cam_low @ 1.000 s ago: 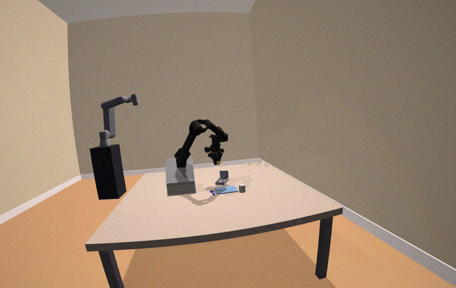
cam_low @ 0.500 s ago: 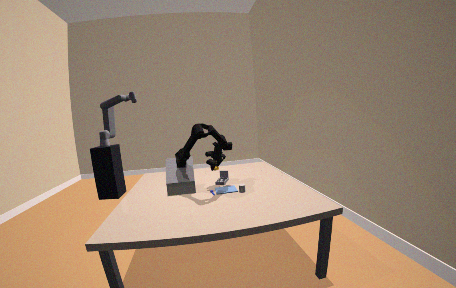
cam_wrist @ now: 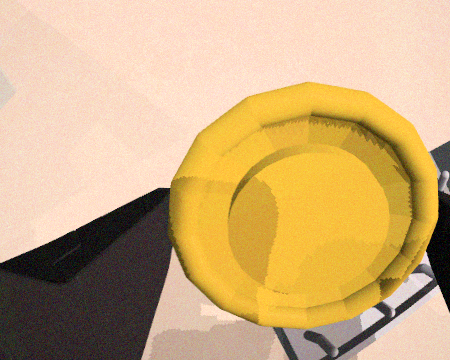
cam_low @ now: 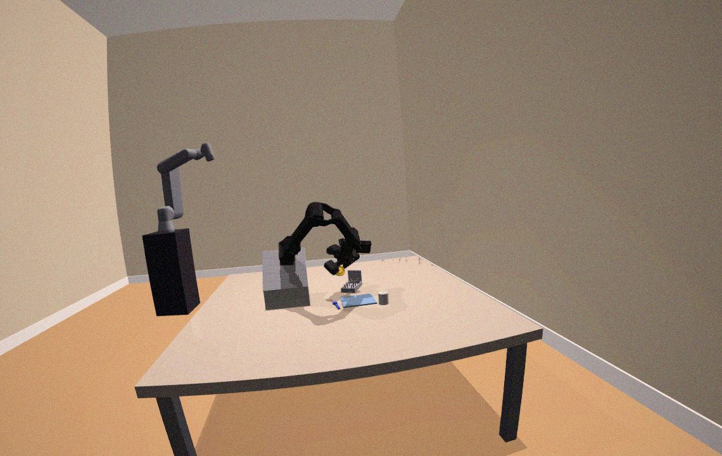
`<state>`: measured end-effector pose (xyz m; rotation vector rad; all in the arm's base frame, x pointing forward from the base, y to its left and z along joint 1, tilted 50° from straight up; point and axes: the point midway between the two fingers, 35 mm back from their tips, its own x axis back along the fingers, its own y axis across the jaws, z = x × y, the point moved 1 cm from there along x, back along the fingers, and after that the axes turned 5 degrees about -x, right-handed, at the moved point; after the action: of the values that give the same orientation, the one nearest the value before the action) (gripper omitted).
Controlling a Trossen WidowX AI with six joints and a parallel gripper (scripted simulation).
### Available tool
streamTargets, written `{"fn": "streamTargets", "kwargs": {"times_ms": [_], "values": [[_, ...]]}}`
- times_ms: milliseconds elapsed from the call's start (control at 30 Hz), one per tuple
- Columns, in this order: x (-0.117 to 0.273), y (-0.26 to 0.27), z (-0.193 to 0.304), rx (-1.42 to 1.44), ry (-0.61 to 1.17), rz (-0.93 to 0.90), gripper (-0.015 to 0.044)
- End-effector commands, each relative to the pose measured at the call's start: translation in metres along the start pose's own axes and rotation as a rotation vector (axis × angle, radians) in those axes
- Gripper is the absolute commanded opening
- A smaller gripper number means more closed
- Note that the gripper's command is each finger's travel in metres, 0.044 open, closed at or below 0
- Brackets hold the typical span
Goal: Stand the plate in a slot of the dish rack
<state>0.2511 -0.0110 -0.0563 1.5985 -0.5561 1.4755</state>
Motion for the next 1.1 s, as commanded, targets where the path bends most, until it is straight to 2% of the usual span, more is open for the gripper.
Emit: {"fn": "streamTargets", "kwargs": {"times_ms": [0, 533, 1067], "values": [[-0.007, 0.001, 0.002, -0.046, -0.071, 0.056, 0.0], [-0.023, 0.003, 0.021, -0.237, -0.292, 0.32, 0.0], [-0.026, 0.012, 0.047, -0.409, -0.429, 0.619, 0.0]]}}
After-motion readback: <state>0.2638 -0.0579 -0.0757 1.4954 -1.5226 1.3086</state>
